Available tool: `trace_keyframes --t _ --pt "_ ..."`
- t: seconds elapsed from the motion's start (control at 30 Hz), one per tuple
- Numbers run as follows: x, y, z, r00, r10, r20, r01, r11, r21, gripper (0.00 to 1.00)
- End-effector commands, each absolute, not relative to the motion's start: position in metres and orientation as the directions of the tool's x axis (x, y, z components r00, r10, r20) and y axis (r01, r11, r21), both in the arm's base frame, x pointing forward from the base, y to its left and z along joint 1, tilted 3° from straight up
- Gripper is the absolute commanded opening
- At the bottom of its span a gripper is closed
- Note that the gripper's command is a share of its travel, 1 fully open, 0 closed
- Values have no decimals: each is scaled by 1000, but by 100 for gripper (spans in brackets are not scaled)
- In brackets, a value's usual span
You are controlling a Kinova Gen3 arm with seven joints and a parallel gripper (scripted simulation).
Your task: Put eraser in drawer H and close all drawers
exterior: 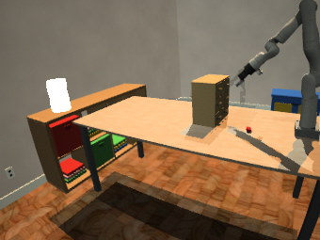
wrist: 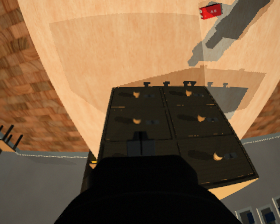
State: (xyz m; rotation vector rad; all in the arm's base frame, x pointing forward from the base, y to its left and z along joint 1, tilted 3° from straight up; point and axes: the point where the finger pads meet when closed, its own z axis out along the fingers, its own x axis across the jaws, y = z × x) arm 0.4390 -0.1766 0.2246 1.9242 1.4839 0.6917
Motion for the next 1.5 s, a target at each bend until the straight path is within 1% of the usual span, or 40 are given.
trace_keyframes --t 0.0,1.47 --pt "437 -178 227 240 970 39 653 -190 733 0" --pt "392 -167 243 240 970 39 653 -190 733 0"
